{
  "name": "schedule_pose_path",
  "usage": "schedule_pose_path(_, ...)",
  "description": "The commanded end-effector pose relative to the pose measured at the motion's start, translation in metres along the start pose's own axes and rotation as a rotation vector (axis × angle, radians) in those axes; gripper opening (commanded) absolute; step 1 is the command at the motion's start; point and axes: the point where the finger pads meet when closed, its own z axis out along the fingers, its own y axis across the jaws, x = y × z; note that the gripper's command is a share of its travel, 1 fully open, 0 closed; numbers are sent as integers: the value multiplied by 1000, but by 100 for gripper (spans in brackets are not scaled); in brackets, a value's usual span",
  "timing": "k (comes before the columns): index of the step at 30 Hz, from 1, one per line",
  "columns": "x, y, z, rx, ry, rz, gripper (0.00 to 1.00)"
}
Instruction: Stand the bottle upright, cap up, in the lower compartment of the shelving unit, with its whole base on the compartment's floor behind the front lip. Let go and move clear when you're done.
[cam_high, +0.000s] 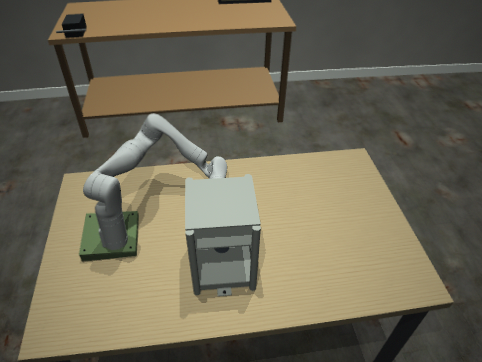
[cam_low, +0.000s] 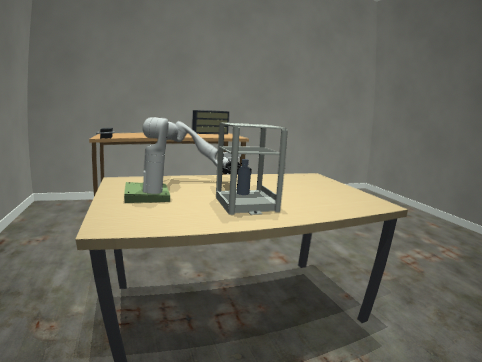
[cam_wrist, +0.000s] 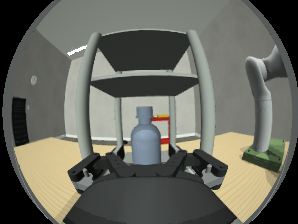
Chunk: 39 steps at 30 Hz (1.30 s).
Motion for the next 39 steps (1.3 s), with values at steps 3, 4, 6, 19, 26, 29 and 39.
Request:
schedule_pose_path(3, 1, 0, -2, 1, -1, 1, 81)
schedule_pose_path(4, 1, 0, -2, 1, -1, 1, 81)
schedule_pose_path(6, 1, 0, -3, 1, -1, 1, 81)
schedule_pose_path(19, 1, 0, -4, 1, -1, 1, 81)
schedule_pose_path(26, 1, 0, -4, 1, -1, 1, 81)
schedule_pose_path(29, 1, 0, -5, 1, -1, 1, 81)
schedule_pose_path(39, 1, 0, -14, 1, -1, 1, 81)
